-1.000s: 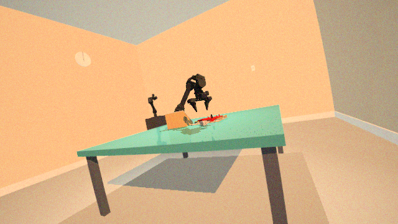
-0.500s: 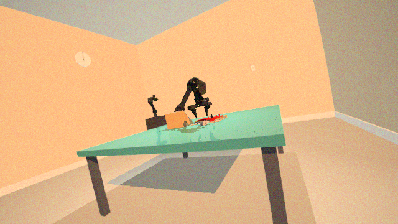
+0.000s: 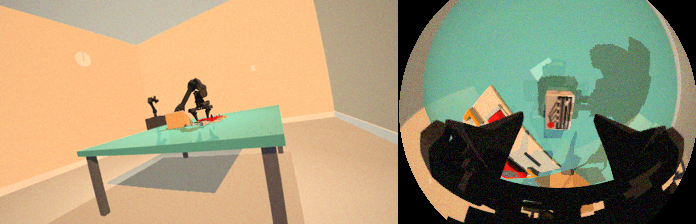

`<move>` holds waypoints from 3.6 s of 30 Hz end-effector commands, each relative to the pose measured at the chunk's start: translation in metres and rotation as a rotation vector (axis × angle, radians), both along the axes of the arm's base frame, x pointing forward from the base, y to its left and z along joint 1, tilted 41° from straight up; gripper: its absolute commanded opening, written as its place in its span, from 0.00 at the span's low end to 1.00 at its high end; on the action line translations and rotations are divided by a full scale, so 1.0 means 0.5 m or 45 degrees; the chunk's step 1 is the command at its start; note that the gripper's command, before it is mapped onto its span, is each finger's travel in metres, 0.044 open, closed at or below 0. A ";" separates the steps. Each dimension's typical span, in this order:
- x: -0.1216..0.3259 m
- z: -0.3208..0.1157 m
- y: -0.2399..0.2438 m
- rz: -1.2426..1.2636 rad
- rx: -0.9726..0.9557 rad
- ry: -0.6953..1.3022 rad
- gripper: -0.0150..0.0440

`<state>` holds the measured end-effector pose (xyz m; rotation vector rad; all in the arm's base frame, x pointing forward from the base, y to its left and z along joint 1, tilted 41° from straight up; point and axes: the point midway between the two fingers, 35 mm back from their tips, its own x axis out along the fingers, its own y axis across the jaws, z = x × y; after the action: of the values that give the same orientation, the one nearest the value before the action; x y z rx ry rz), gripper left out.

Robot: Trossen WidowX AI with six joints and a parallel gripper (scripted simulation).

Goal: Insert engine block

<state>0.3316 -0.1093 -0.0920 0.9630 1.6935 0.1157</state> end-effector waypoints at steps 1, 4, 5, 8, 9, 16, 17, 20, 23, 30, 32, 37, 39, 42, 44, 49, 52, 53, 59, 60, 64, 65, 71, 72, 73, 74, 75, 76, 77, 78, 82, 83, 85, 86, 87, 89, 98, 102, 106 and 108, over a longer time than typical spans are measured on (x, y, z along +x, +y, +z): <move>-0.002 -0.012 0.011 -0.007 0.008 0.005 1.00; -0.002 -0.019 0.017 -0.007 0.008 0.005 1.00; -0.002 -0.022 0.019 -0.007 0.008 0.005 1.00; -0.003 -0.027 0.024 -0.007 0.009 0.005 1.00; -0.003 -0.028 0.024 -0.007 0.009 0.005 1.00; -0.003 -0.028 0.024 -0.007 0.009 0.005 0.69; -0.003 -0.028 0.024 -0.007 0.009 0.005 0.64; -0.003 -0.028 0.024 -0.007 0.009 0.005 0.51; -0.003 -0.028 0.024 -0.007 0.009 0.005 0.48; -0.002 -0.027 0.024 -0.007 0.008 0.002 0.33; 0.001 -0.026 0.020 -0.001 0.004 -0.019 0.25; 0.013 -0.018 0.005 0.016 -0.010 -0.084 0.25; 0.014 -0.014 0.001 0.016 -0.010 -0.082 0.25; 0.017 -0.003 -0.012 0.014 -0.010 -0.075 0.25; 0.020 0.005 -0.021 0.012 -0.010 -0.070 0.25; 0.023 0.027 -0.044 0.008 -0.010 -0.058 0.25; 0.025 0.040 -0.057 0.006 -0.010 -0.051 0.25; 0.025 0.044 -0.061 0.006 -0.010 -0.049 0.25; 0.026 0.072 -0.086 0.002 -0.008 -0.034 0.25; 0.026 0.076 -0.090 0.001 -0.007 -0.031 0.25; 0.025 0.095 -0.107 -0.001 -0.005 -0.021 0.25; 0.025 0.100 -0.111 -0.002 -0.004 -0.019 0.25; 0.021 0.130 -0.134 -0.005 0.000 -0.004 0.25; 0.020 0.135 -0.137 -0.006 0.001 -0.002 0.25; 0.019 0.140 -0.141 -0.006 0.001 0.001 0.25; 0.018 0.145 -0.145 -0.007 0.002 0.003 0.25; 0.017 0.149 -0.148 -0.007 0.003 0.005 0.25; 0.017 0.152 -0.149 -0.007 0.003 0.006 0.25; 0.016 0.153 -0.150 -0.007 0.004 0.006 0.25; 0.016 0.153 -0.150 -0.007 0.004 0.006 0.25; 0.021 0.159 -0.138 -0.077 -0.005 0.065 0.25; 0.023 0.161 -0.134 -0.105 -0.008 0.088 0.25; 0.026 0.166 -0.124 -0.160 -0.014 0.135 0.25; 0.028 0.169 -0.119 -0.188 -0.017 0.158 0.25; 0.029 0.171 -0.115 -0.216 -0.020 0.181 0.25; 0.033 0.176 -0.105 -0.272 -0.025 0.227 0.25; 0.047 0.198 -0.060 -0.524 -0.045 0.431 0.25; 0.052 0.207 -0.039 -0.636 -0.053 0.521 0.25; 0.056 0.217 -0.019 -0.747 -0.059 0.610 0.25; 0.058 0.221 -0.008 -0.803 -0.062 0.655 0.25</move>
<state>0.3586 -0.1223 0.0128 1.4605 1.7553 -0.5446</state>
